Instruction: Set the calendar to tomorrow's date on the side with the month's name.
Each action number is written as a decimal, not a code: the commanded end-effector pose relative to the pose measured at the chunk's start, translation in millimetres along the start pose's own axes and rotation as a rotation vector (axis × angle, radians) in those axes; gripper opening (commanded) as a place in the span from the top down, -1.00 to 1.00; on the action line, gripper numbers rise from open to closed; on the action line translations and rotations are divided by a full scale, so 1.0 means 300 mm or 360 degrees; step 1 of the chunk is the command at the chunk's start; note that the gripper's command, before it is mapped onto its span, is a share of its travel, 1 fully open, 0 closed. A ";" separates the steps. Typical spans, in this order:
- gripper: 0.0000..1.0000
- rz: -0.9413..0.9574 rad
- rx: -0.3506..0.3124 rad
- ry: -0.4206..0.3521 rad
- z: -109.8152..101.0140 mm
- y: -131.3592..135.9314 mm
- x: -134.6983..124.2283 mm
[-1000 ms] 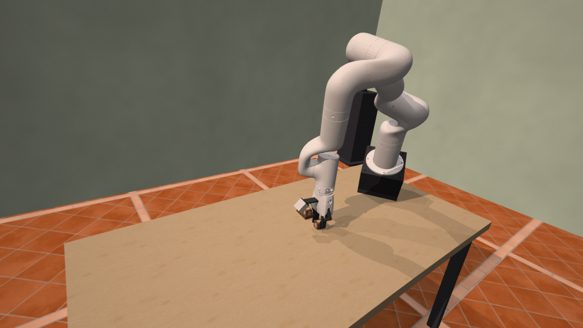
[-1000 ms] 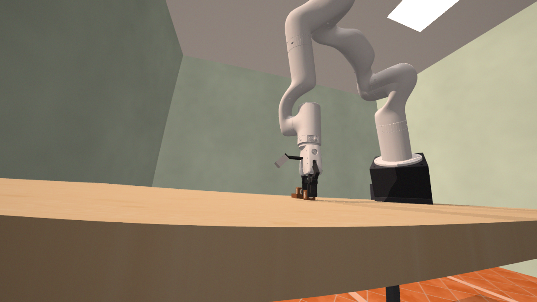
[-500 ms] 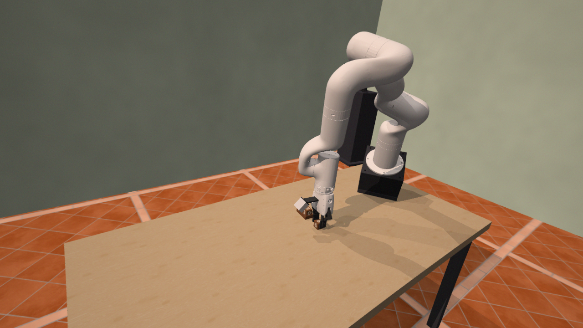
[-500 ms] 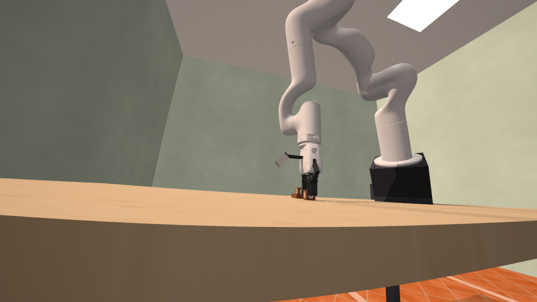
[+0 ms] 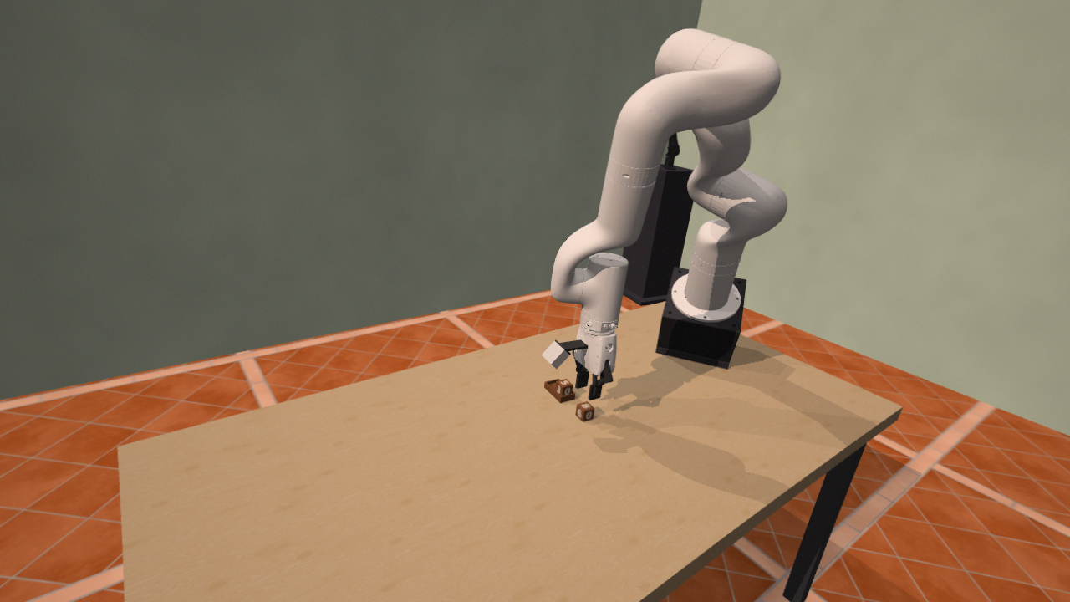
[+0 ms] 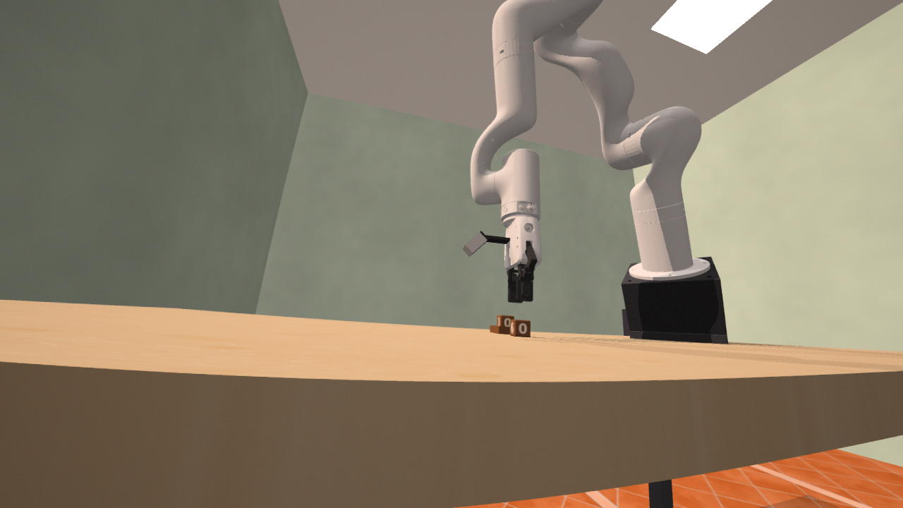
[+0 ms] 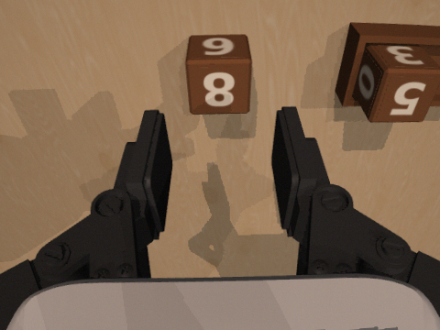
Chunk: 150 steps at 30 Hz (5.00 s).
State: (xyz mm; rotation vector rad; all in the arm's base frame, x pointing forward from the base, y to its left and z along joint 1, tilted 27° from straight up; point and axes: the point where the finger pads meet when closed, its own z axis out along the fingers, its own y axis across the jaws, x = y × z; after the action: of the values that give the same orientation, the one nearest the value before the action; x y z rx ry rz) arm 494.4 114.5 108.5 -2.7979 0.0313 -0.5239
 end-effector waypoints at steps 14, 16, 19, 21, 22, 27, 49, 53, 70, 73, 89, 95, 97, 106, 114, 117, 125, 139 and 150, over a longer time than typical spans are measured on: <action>-1.00 0.0002 0.0007 -0.0011 -0.111 -0.001 0.002; -1.00 0.0002 0.0007 -0.0011 -0.111 -0.001 0.002; -1.00 0.0002 0.0007 -0.0011 -0.111 -0.001 0.002; -1.00 0.0002 0.0007 -0.0011 -0.111 -0.001 0.002; -1.00 0.0002 0.0007 -0.0011 -0.111 -0.001 0.002; -1.00 0.0002 0.0007 -0.0011 -0.111 -0.001 0.002; -1.00 -0.0609 0.0010 -0.0010 -0.104 -0.001 0.002; -1.00 -0.0740 0.0010 -0.0009 -0.102 -0.001 0.002; -1.00 -0.1466 0.0012 -0.0007 -0.093 -0.001 0.003; -1.00 -0.1590 0.0013 -0.0007 -0.092 -0.001 0.003; -1.00 -0.2211 0.0014 -0.0005 -0.084 -0.001 0.003; -1.00 -0.2396 0.0015 -0.0004 -0.082 -0.001 0.003; -1.00 -0.2455 0.0015 -0.0004 -0.081 -0.001 0.003; 0.01 -0.2484 0.0015 -0.0004 -0.081 -0.001 0.003; 0.01 -0.2484 0.0015 -0.0004 -0.081 -0.001 0.003; 0.01 -0.2484 0.0015 -0.0004 -0.081 -0.001 0.003; 0.01 -0.2484 0.0015 -0.0004 -0.081 -0.001 0.003; 0.01 -0.2484 0.0015 -0.0004 -0.081 -0.001 0.003; 0.01 -0.2484 0.0015 -0.0003 -0.072 -0.001 0.003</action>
State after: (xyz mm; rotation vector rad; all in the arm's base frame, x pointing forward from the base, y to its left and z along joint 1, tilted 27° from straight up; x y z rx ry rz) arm 486.5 108.3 129.1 -2.2205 -2.1539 -0.7356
